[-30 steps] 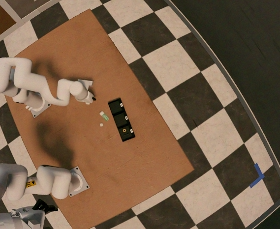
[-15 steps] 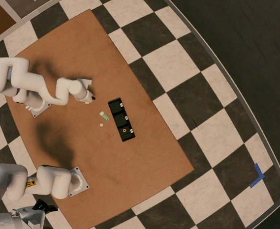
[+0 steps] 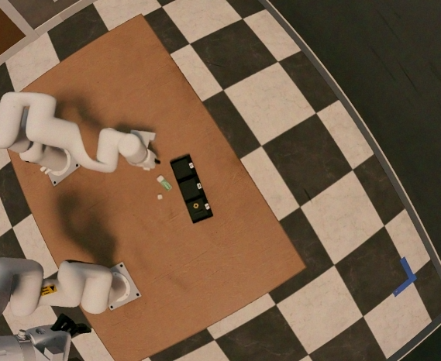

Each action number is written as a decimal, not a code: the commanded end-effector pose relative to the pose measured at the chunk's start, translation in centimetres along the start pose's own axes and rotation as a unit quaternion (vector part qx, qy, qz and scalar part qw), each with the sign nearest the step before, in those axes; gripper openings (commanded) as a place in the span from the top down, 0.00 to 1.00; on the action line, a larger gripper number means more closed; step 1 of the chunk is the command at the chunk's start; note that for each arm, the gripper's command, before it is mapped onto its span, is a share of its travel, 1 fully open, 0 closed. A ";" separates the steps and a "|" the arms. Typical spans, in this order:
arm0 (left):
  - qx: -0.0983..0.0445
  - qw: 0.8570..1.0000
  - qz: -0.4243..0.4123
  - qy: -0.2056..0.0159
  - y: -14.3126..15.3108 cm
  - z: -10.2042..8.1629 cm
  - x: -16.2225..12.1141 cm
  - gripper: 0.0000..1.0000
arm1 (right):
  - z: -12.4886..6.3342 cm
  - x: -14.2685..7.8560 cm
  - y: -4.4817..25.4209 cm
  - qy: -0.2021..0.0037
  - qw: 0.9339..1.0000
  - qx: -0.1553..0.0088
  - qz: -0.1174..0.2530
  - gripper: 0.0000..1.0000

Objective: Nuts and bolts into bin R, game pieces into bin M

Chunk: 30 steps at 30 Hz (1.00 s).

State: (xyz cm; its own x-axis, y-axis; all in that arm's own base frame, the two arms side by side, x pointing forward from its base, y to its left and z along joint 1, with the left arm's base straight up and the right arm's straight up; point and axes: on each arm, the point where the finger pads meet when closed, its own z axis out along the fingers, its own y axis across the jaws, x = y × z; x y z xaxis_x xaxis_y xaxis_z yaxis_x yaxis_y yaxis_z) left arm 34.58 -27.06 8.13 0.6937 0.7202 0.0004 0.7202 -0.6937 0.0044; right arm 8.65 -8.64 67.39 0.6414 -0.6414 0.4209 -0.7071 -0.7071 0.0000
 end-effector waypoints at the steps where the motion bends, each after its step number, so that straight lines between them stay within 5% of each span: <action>1: 0.000 1.000 -0.001 0.000 1.7 0.0 -0.5 0.79 | 0.0 0.0 0.0 0.001 1.000 0.000 0.000 0.00; 19: 0.000 1.000 -0.001 0.000 10.2 -0.1 -4.0 0.79 | 0.0 0.0 0.0 0.001 1.000 0.000 0.000 0.00; 30: -0.005 0.981 0.195 0.000 16.4 -0.1 -6.5 0.79 | 0.0 0.0 0.0 0.001 1.000 0.000 0.000 0.00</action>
State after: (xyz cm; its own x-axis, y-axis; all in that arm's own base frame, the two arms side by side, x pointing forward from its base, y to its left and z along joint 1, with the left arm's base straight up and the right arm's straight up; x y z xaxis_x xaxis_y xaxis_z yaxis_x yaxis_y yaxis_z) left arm 40.68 -40.85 8.12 0.8595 0.5112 0.0051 0.5110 -0.8594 0.0202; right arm 8.65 -8.64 67.39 0.6414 -0.6414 0.4209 -0.7071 -0.7071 0.0000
